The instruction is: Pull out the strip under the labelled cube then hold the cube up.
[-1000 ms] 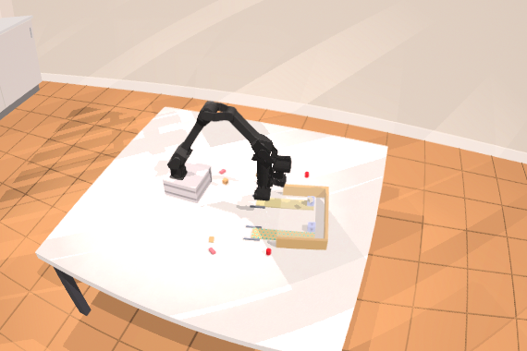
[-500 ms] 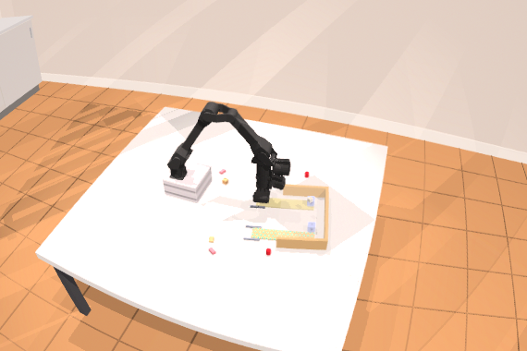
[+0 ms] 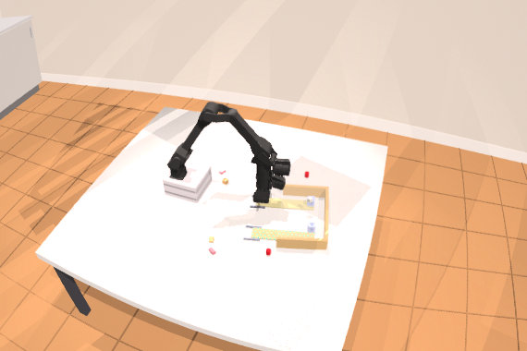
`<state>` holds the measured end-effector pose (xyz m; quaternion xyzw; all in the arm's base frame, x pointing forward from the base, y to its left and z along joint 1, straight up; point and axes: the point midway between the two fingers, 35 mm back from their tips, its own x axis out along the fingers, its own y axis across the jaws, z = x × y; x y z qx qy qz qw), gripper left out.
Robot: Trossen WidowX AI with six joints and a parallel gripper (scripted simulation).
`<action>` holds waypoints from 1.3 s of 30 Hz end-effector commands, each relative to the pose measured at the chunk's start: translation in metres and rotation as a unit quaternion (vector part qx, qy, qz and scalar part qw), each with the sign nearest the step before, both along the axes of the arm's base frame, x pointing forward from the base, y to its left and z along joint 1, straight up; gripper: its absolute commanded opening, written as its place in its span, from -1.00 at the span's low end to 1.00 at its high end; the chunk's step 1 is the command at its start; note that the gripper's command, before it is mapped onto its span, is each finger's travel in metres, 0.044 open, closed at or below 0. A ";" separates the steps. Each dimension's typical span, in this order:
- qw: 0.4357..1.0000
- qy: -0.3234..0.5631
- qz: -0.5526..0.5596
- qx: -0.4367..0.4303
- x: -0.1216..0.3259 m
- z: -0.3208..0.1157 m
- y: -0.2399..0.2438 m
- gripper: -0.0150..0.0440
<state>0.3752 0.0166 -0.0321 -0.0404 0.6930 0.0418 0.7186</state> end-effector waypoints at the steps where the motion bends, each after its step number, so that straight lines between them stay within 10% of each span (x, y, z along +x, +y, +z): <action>1: 1.000 -0.001 0.002 -0.002 0.000 -0.001 -0.001 -0.49; 39: 1.000 0.000 0.002 -0.002 -0.009 -0.004 -0.001 -0.49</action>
